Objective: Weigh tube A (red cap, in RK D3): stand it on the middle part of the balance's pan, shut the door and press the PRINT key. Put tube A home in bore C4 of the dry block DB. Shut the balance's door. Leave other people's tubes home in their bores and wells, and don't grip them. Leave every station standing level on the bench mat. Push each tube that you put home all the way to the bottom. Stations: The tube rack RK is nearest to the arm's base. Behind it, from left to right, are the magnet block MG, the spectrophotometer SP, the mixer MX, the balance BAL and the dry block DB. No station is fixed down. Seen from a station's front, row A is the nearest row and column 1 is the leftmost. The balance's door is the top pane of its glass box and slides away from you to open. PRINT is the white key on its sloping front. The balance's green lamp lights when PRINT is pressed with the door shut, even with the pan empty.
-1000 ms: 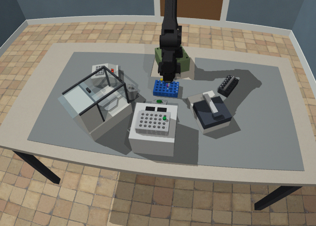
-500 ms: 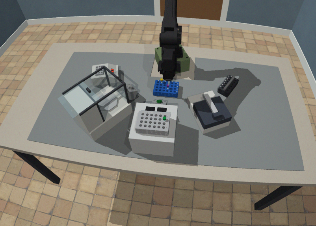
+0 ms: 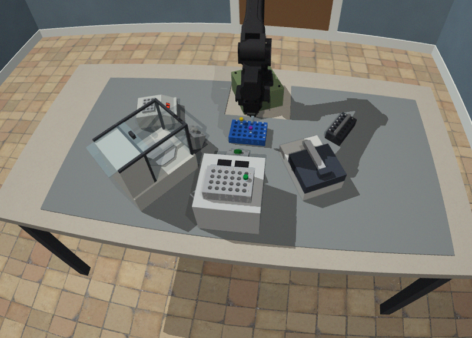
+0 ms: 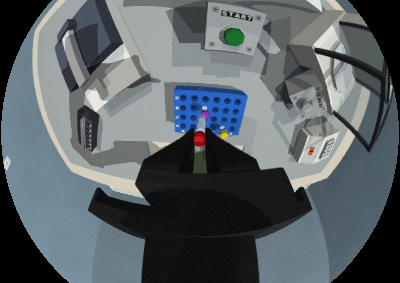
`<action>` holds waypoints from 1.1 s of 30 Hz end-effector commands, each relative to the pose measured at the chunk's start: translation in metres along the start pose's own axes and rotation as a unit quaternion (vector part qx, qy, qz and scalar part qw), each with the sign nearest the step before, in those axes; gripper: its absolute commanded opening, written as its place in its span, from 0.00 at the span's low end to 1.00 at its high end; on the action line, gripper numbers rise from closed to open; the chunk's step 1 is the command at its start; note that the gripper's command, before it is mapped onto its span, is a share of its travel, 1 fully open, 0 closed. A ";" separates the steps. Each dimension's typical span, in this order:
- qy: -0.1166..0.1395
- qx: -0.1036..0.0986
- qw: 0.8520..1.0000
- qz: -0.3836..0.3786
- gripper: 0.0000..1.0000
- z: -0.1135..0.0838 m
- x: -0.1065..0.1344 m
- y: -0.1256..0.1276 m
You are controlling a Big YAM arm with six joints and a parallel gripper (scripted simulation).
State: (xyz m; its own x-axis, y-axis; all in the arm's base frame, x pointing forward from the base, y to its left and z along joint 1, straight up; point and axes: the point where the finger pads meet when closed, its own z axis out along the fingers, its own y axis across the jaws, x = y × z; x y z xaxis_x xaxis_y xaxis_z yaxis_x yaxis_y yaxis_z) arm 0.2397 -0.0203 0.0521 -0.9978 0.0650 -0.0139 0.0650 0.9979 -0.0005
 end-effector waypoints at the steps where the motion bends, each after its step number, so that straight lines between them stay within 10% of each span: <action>1: -0.026 0.000 1.000 0.000 0.09 -0.024 -0.021 0.000; 33: -0.028 0.000 1.000 -0.001 0.09 -0.077 -0.020 0.003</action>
State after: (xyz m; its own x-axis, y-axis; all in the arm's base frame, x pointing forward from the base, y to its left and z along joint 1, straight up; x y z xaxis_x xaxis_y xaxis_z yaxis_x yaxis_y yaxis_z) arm 0.2400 -0.0199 0.1005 -0.9978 0.0653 -0.0128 0.0653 0.9979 -0.0004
